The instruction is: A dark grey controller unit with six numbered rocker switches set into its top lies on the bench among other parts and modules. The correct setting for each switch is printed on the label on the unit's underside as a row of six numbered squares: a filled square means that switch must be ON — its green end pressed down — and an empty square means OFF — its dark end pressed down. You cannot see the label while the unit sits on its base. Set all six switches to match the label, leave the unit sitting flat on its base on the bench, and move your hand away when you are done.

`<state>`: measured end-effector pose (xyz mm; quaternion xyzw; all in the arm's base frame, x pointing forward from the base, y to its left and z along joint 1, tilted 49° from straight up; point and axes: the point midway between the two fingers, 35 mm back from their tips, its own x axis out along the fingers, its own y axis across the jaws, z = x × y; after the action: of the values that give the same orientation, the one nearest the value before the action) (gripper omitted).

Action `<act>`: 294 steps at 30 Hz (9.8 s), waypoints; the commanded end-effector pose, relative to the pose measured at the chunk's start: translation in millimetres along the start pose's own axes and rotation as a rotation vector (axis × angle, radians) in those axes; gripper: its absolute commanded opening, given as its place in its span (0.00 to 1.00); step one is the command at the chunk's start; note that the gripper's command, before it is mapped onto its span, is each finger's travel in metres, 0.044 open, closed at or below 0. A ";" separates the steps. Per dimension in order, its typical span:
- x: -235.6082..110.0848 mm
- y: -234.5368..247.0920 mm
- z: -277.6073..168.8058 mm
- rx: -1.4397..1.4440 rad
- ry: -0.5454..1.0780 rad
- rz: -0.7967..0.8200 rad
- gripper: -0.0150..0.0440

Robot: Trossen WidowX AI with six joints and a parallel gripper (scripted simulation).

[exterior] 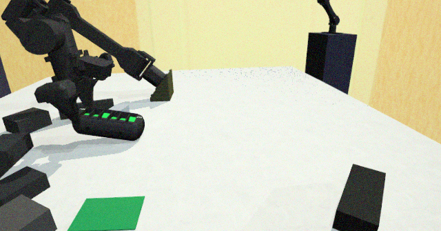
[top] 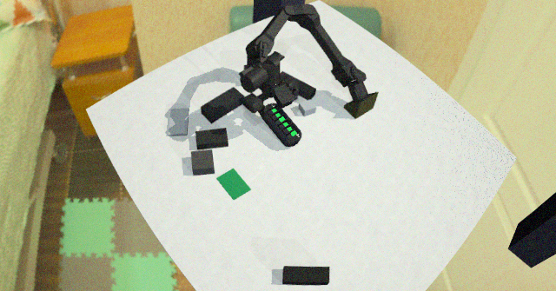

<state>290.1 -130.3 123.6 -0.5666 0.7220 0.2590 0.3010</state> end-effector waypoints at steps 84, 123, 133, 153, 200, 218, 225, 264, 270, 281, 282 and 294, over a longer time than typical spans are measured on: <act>-41.7 0.8 56.3 0.002 0.156 -0.011 0.82; -51.8 1.1 87.2 0.001 0.222 -0.014 0.82; -53.7 1.3 94.8 0.001 0.218 -0.019 0.83; -56.5 1.5 110.4 0.000 0.214 -0.025 0.83; -57.6 1.6 148.7 0.000 0.211 -0.026 0.83; -56.0 1.5 163.8 0.001 0.213 -0.023 0.83; -55.1 1.4 169.6 0.001 0.215 -0.021 0.83; -47.9 1.0 199.1 0.003 0.157 -0.013 0.83; -46.4 0.9 203.3 0.003 0.143 -0.013 0.83; -43.4 0.9 210.8 0.003 0.116 -0.013 0.83; -43.1 0.8 211.5 0.003 0.113 -0.013 0.83; -39.3 0.8 219.7 0.003 0.092 -0.013 0.83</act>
<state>330.4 56.8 7.2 -0.5877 0.7266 0.2257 0.2751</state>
